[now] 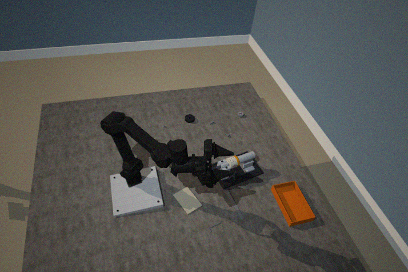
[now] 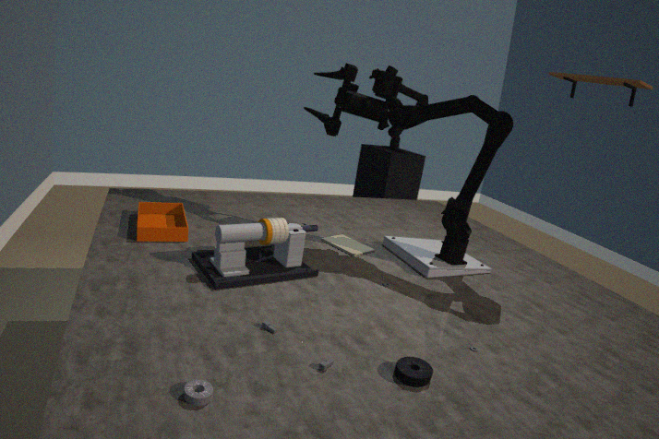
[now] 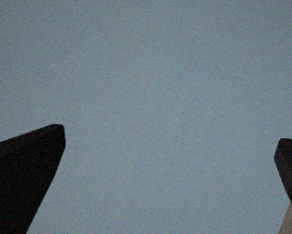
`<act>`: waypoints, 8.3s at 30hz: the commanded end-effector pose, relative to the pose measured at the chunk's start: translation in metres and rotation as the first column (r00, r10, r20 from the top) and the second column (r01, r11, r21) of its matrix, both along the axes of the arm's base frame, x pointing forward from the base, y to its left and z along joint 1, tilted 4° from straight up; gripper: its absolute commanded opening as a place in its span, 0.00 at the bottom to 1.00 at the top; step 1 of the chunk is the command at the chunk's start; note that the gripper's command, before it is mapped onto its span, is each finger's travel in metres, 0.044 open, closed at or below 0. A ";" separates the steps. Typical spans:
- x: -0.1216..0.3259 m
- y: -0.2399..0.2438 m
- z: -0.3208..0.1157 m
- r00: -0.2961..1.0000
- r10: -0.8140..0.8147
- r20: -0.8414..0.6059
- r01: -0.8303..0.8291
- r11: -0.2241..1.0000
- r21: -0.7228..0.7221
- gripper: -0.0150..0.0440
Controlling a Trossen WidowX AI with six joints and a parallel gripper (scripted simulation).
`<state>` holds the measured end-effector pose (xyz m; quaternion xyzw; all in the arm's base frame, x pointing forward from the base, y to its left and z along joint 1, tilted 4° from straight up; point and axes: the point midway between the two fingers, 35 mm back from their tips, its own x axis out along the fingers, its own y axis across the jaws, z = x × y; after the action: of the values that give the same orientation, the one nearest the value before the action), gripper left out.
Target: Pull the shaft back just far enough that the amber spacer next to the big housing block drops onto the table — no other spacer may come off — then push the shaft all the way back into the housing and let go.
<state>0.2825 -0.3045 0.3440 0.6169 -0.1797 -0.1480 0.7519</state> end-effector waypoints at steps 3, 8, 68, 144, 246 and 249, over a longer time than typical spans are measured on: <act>0.031 0.036 -0.088 0.995 0.085 0.047 -0.096 0.845 0.525 1.00; 0.041 0.068 -0.138 0.994 0.092 0.057 -0.102 0.627 0.773 1.00; 0.023 0.175 -0.267 0.994 0.015 -0.106 0.107 -0.182 0.977 1.00; 0.058 0.176 -0.290 0.995 0.015 -0.103 0.104 -0.182 0.978 1.00; 0.055 0.176 -0.299 0.995 0.015 -0.104 0.105 -0.182 0.978 0.25; 0.055 0.176 -0.299 0.995 0.015 -0.104 0.105 -0.182 0.978 0.25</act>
<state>0.3398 -0.1287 0.0450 0.9593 0.0062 -0.2824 0.0054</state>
